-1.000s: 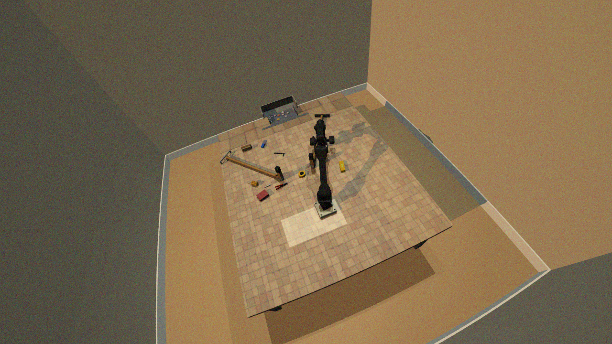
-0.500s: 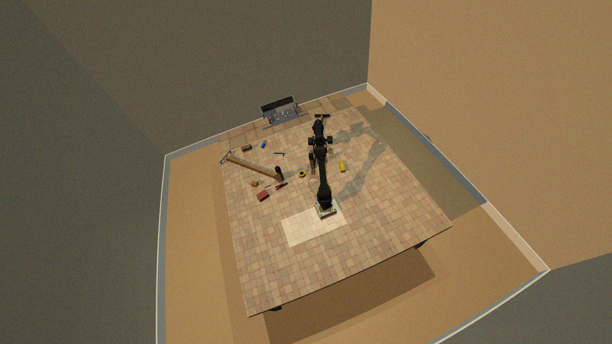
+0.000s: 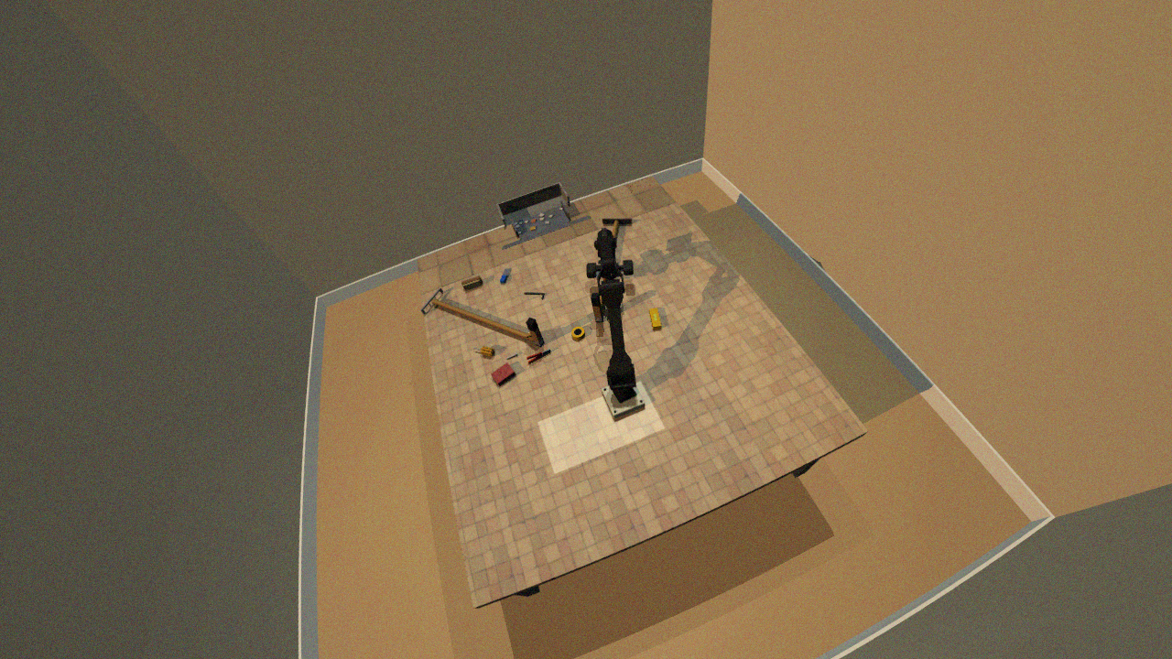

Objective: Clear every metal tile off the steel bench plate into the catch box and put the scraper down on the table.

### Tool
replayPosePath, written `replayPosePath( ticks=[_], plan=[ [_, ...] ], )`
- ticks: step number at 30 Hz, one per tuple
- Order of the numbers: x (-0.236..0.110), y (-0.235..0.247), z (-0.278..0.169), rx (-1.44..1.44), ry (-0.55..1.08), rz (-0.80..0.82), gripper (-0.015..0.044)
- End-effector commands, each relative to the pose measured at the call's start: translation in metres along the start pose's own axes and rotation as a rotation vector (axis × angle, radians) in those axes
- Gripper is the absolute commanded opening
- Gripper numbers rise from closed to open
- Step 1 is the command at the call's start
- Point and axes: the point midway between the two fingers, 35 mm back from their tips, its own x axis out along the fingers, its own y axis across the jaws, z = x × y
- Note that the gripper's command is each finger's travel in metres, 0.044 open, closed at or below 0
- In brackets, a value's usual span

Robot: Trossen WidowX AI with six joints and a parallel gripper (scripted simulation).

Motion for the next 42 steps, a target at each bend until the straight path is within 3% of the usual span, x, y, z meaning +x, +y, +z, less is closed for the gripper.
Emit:
replayPosePath(
  ticks=[1,42],
  plan=[
    [-0.003,0.004,0.004,0.005,-0.010,-0.003,0.0000],
    [-0.001,0.044,0.009,0.010,-0.017,0.001,0.0000]
  ],
)
